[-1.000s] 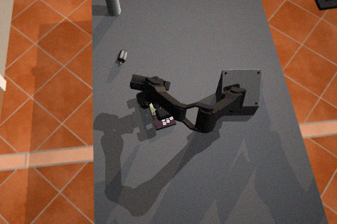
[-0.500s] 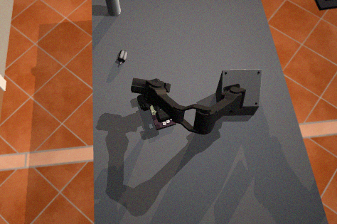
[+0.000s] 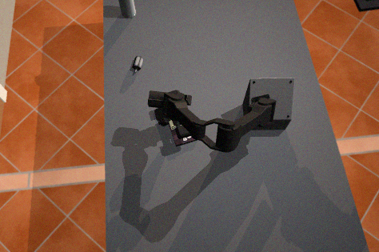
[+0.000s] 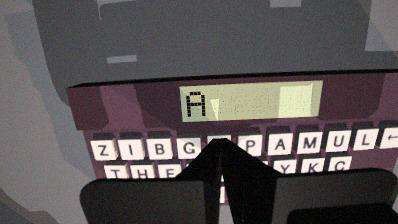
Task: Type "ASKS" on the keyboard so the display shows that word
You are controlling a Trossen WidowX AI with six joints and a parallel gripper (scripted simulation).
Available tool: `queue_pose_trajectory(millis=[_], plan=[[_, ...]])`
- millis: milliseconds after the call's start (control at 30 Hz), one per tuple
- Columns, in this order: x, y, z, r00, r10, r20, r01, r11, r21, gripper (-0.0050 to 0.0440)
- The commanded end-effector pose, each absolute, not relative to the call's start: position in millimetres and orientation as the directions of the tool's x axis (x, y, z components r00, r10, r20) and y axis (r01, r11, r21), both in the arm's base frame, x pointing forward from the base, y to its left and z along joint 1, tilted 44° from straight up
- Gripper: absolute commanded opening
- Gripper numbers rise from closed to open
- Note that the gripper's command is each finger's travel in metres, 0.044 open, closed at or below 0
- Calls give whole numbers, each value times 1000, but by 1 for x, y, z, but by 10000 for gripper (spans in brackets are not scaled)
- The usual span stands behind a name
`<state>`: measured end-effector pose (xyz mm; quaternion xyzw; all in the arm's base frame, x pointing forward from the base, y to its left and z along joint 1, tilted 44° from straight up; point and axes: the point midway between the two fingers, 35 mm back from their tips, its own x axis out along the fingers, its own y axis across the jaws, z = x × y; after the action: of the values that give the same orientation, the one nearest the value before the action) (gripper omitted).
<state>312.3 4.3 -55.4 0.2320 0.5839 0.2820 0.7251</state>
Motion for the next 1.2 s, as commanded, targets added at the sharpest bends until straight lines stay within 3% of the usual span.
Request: queue_pose_trajectory(millis=[0,1167], plan=[[312,6,-56,158,683,-713,-137,731,669,-50],[312,8,-57,157,683,-713,-140,730,669,-50]])
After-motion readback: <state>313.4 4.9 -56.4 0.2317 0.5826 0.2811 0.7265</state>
